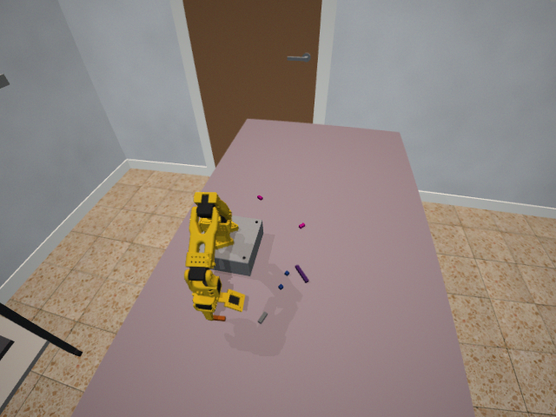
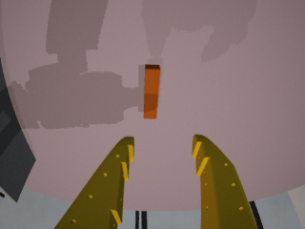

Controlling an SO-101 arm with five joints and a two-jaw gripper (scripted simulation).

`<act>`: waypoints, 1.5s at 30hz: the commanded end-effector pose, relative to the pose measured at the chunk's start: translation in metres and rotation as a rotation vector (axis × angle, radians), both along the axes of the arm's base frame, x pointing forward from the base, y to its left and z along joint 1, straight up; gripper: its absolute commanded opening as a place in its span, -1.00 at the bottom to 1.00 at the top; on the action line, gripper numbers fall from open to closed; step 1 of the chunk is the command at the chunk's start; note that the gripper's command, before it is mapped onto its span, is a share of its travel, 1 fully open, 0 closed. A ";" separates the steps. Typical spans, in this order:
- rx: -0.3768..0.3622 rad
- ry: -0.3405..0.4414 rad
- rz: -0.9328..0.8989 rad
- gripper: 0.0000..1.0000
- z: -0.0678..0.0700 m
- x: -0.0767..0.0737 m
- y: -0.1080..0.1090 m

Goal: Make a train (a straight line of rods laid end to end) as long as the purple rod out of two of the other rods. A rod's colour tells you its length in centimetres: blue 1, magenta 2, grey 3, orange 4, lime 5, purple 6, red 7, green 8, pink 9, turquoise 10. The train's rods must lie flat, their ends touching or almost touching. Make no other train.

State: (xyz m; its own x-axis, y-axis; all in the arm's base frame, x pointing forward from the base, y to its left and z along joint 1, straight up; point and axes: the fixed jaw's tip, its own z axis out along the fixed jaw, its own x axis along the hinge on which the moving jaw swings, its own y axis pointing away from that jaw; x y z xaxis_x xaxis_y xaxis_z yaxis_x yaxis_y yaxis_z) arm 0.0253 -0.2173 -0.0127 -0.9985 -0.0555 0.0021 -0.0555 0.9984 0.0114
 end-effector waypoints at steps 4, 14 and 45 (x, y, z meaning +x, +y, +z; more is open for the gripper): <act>0.000 -0.001 0.000 -0.63 -0.003 -0.001 0.001; 0.000 -0.001 0.000 -0.63 -0.021 -0.001 0.000; 0.019 0.001 -0.001 -0.63 -0.054 -0.002 0.005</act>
